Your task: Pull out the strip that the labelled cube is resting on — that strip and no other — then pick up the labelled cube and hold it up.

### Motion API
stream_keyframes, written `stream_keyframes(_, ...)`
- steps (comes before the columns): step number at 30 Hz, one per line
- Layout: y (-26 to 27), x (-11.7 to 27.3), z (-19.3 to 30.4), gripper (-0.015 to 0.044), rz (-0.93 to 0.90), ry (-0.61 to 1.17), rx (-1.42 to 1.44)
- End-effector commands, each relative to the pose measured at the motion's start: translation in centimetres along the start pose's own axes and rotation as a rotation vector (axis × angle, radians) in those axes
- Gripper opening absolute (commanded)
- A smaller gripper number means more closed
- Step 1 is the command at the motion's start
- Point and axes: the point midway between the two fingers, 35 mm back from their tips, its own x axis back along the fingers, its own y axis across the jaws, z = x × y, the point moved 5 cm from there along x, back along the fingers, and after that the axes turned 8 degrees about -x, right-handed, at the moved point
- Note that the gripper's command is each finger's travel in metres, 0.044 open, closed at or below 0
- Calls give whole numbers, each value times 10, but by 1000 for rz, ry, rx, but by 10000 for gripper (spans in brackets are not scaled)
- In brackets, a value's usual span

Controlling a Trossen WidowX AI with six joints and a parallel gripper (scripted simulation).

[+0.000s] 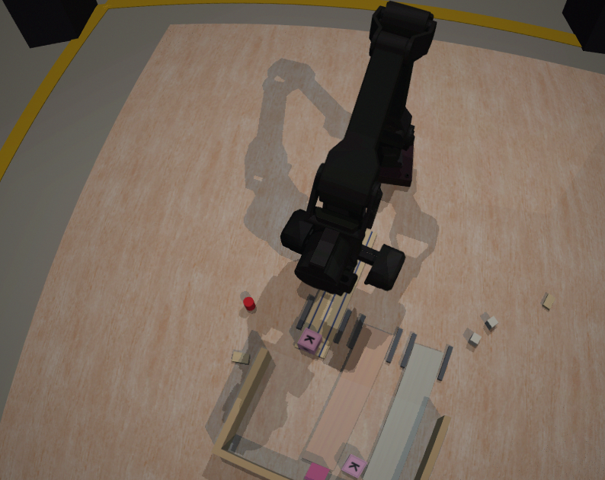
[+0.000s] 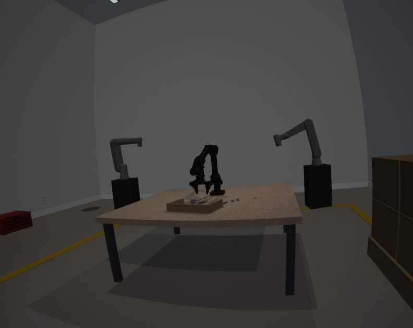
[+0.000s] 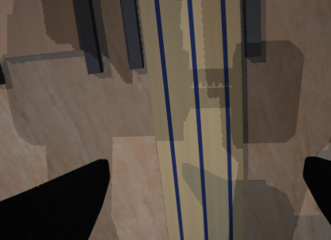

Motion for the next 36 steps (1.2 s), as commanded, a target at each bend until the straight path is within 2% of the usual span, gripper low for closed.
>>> stream_keyframes(1, 3, 2, -15, 440, 2, -3, -3)
stream_keyframes(31, 21, 19, -122, 440, 0, -11, -2)
stream_keyframes(36, 21, 13, -123, 309, 0, -12, -2)
